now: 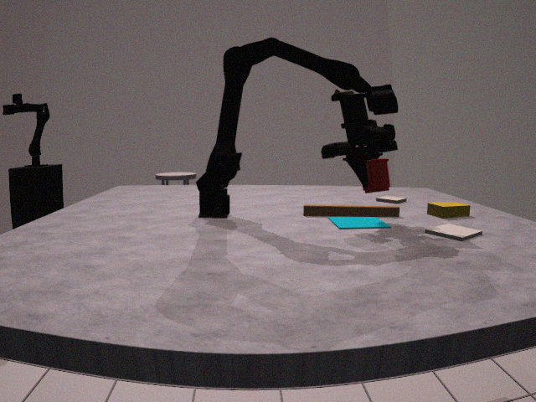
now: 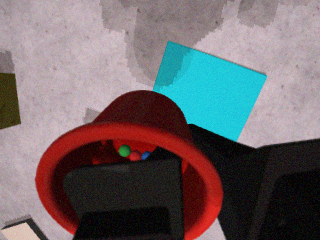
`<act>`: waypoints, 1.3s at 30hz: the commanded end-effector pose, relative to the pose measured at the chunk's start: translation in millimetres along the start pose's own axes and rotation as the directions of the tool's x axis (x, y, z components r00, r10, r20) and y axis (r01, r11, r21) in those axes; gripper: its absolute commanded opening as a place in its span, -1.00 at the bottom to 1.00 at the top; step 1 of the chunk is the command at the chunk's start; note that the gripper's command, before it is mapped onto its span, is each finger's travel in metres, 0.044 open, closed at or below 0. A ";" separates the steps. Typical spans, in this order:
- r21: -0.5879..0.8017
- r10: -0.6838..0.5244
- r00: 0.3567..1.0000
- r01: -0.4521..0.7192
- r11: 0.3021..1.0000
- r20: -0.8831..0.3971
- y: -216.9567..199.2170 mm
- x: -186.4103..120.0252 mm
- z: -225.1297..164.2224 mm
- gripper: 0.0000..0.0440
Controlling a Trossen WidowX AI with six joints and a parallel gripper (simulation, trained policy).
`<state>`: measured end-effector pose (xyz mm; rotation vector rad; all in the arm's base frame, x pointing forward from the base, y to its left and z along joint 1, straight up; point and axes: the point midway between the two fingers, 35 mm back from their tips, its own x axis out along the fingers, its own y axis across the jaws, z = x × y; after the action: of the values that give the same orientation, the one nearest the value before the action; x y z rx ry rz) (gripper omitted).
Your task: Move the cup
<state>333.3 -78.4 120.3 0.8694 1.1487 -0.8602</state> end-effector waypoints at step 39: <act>0.098 0.110 0.991 -0.118 0.988 0.079 -42.5 20.5 11.9 -0.04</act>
<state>305.6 -109.2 92.1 0.9681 0.9994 -0.8707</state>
